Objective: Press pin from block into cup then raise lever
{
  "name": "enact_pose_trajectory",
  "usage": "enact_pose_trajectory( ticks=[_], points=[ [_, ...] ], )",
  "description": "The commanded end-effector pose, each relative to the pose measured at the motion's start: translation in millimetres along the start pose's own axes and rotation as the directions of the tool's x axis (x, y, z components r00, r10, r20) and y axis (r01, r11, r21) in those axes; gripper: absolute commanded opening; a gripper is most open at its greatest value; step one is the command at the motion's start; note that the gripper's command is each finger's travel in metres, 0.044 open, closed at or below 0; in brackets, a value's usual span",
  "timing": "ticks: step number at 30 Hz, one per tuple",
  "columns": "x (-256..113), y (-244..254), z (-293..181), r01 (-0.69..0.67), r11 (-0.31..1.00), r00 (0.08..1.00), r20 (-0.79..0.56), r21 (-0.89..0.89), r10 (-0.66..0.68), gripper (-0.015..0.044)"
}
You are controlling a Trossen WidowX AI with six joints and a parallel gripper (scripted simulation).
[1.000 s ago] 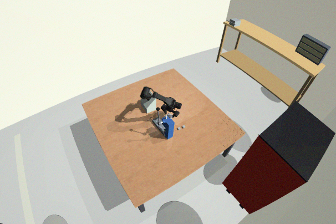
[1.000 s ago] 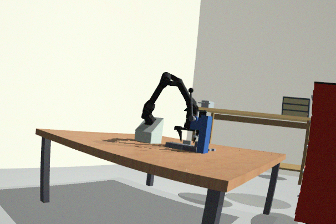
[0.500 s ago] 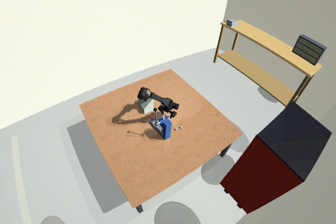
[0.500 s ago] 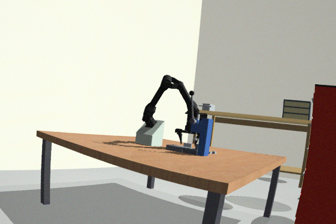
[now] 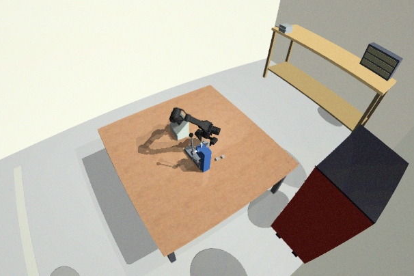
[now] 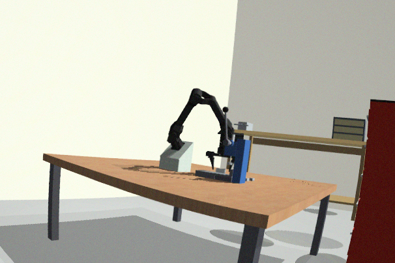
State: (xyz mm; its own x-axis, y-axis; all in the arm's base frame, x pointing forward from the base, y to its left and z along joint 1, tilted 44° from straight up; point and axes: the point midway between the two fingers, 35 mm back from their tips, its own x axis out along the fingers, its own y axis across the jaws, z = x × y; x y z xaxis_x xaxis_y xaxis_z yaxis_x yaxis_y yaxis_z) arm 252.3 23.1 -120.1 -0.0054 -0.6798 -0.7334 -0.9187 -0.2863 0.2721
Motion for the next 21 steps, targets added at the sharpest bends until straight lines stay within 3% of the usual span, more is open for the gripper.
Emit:
enact_pose_trajectory(
  ticks=[1,7,12,16,21],
  points=[
    [0,0,-1,0.0,1.0,1.0,-0.004,-0.003,0.0,0.044],
    [-58,0,0,0.001,1.0,1.0,-0.001,-0.003,-0.001,0.044],
    [-60,0,0,0.001,1.0,1.0,-0.001,-0.018,-0.001,0.044],
    [-57,0,0,0.001,0.948,1.0,-0.001,-0.317,-0.001,0.044],
    [-52,0,0,0.0,0.705,1.0,-0.002,-0.709,-0.001,0.044]
  ],
)
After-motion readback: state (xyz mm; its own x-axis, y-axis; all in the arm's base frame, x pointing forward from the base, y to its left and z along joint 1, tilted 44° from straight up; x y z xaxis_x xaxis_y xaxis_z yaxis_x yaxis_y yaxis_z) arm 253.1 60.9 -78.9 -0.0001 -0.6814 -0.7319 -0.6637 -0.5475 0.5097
